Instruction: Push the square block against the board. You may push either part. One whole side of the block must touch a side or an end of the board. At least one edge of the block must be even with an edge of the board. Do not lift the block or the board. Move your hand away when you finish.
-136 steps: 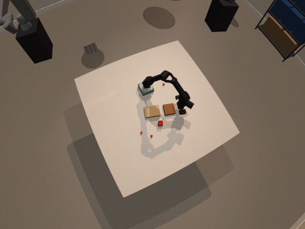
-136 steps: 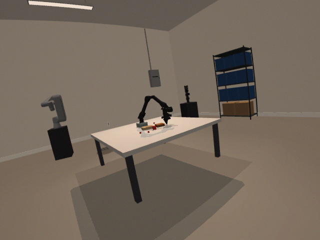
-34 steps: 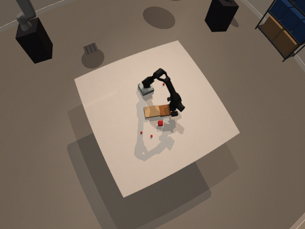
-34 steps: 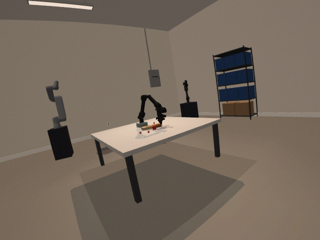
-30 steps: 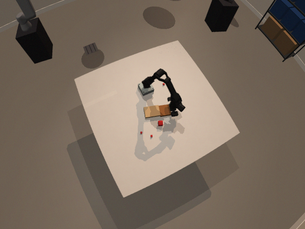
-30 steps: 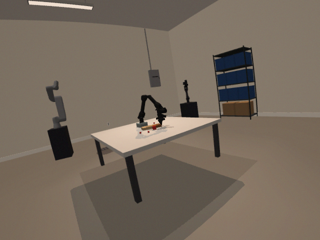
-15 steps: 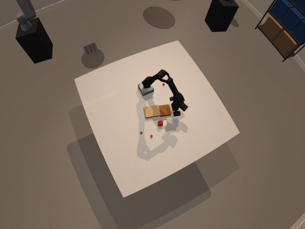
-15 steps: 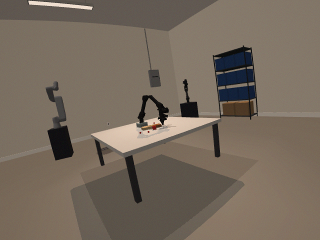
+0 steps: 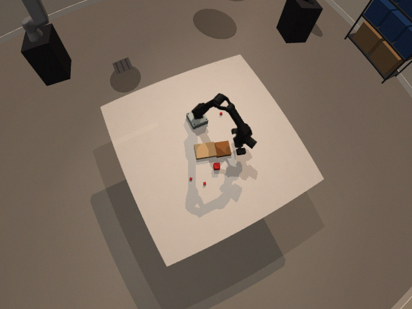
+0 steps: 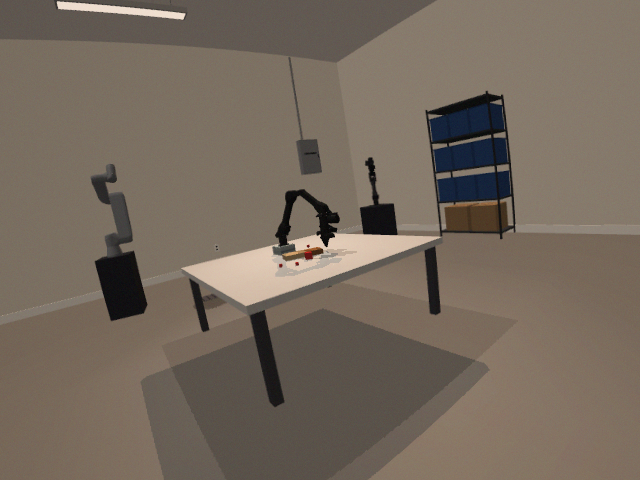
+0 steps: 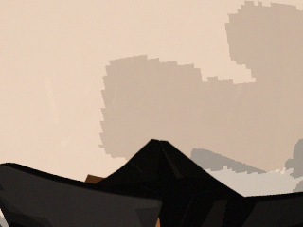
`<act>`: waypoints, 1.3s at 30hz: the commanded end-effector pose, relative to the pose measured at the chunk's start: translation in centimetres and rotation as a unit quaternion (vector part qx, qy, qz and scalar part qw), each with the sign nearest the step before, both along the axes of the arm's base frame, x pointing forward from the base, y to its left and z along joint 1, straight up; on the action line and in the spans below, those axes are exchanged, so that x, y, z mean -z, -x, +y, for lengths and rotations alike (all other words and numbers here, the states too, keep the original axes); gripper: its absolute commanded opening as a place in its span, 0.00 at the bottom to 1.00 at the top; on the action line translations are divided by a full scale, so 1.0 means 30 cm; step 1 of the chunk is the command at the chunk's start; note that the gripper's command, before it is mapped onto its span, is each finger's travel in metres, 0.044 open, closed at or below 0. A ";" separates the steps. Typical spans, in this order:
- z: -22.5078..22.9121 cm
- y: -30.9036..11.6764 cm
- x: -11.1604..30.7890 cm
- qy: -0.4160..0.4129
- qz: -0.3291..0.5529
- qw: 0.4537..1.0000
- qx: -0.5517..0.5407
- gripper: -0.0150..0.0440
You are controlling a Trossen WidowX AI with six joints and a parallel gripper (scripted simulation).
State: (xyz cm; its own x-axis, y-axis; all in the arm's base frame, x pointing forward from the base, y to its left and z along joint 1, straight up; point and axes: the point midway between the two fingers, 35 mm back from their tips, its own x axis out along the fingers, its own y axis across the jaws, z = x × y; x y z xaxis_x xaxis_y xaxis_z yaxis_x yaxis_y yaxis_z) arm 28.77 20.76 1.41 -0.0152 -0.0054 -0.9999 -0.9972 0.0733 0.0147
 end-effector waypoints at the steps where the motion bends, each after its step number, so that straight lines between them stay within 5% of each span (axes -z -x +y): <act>1: 0.012 -0.019 -0.121 -0.012 -0.021 1.000 0.001 0.25; 7: 0.012 -0.030 -0.116 -0.017 -0.024 0.999 0.011 0.25; 20: -0.106 -0.116 -0.120 -0.016 -0.022 0.973 0.229 0.25; 39: -0.301 -0.217 -0.122 -0.012 -0.019 0.849 0.527 0.25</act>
State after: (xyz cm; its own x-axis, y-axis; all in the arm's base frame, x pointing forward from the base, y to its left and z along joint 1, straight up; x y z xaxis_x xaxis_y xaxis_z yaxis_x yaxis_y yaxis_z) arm 34.82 12.43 4.90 0.0290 0.0133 -0.9995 -0.4449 0.8956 -0.0010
